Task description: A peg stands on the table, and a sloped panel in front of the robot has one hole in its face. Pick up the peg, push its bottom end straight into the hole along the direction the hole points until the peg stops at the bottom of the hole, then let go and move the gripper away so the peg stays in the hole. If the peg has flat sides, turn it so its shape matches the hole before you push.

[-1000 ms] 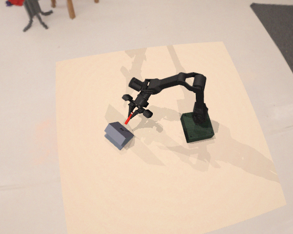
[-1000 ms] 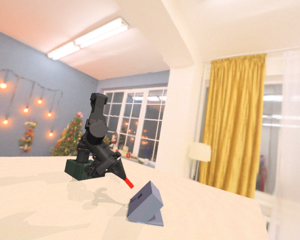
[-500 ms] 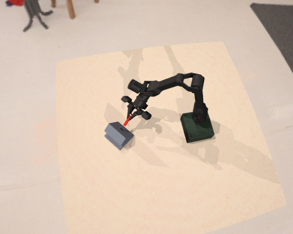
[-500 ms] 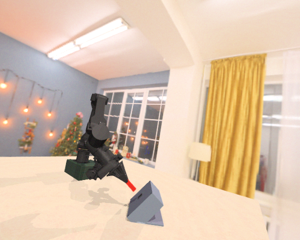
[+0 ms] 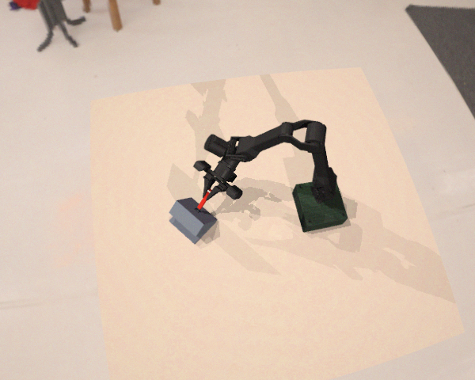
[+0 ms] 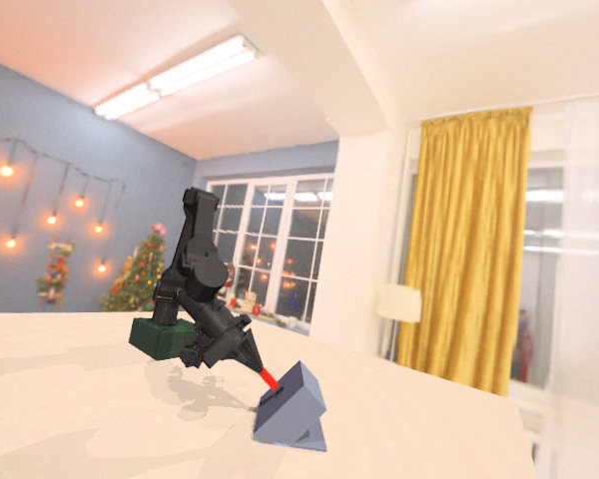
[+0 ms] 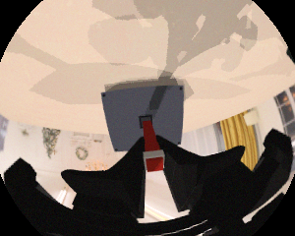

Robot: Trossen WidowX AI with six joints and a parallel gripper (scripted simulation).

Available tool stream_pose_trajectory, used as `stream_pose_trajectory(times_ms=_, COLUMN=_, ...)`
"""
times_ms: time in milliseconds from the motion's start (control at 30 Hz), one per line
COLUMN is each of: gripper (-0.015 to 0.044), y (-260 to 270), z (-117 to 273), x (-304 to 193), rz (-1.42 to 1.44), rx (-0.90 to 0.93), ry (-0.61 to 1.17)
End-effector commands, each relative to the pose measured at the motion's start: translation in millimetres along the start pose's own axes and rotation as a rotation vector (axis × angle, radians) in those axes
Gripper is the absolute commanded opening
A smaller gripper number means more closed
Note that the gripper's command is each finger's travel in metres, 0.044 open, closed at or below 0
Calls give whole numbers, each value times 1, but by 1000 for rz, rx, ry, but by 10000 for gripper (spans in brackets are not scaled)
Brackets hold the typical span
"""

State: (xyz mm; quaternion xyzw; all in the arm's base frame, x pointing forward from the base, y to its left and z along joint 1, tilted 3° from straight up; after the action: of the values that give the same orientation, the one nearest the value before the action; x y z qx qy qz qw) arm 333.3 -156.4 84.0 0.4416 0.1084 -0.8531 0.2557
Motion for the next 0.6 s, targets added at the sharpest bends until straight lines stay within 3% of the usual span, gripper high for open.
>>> stream_pose_trajectory(times_ms=0, gripper=0, y=0, z=-1, x=0, rz=-2, rx=3, ry=-1)
stream_pose_trajectory(times_ms=567, gripper=0, y=0, z=-1, x=0, rz=0, rx=1, ry=0)
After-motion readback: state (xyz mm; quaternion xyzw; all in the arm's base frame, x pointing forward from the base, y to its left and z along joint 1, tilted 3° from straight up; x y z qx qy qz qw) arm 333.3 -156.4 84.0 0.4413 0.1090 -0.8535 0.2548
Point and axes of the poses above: the point midway between the two fingers, 35 mm back from their tips, its own z axis back along the fingers, its own y axis across the jaws, x = y × z, the point moved 8 cm from there along z, back along the fingers, and after that the axes turned 5 degrees about z, right-handed, at the moved point
